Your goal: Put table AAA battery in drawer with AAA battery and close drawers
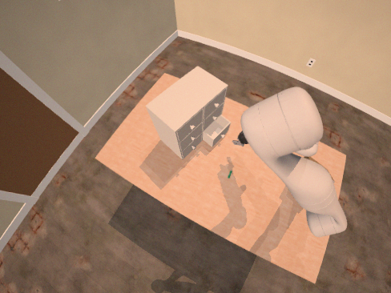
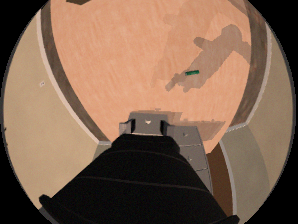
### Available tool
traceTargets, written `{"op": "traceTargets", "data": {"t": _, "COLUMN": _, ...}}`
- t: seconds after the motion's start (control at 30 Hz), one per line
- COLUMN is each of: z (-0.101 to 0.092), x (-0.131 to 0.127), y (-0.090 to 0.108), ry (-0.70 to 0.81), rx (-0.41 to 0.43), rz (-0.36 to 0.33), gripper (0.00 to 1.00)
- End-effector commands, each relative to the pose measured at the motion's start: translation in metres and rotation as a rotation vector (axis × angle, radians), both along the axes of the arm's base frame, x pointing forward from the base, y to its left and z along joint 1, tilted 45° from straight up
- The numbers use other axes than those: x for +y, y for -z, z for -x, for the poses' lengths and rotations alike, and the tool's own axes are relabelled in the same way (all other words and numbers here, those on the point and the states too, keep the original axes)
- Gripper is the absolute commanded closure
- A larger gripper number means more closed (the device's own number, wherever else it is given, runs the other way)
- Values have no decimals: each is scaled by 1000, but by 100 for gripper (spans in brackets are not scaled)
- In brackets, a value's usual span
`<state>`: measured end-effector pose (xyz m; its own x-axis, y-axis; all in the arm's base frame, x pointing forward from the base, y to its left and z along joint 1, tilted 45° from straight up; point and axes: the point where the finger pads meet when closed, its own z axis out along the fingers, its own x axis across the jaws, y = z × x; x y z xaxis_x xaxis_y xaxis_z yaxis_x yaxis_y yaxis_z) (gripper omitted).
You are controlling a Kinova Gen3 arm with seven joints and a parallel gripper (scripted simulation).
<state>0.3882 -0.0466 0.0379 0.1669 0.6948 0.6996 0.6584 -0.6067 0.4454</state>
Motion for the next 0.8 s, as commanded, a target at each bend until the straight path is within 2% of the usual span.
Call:
{"op": "traceTargets", "data": {"t": 0.0, "z": 2, "x": 4, "y": 5, "ry": 10, "rx": 1, "rz": -10, "gripper": 0}}
{"op": "traceTargets", "data": {"t": 0.77, "z": -6, "x": 9, "y": 12, "ry": 64, "rx": -52, "rz": 4, "gripper": 0}}
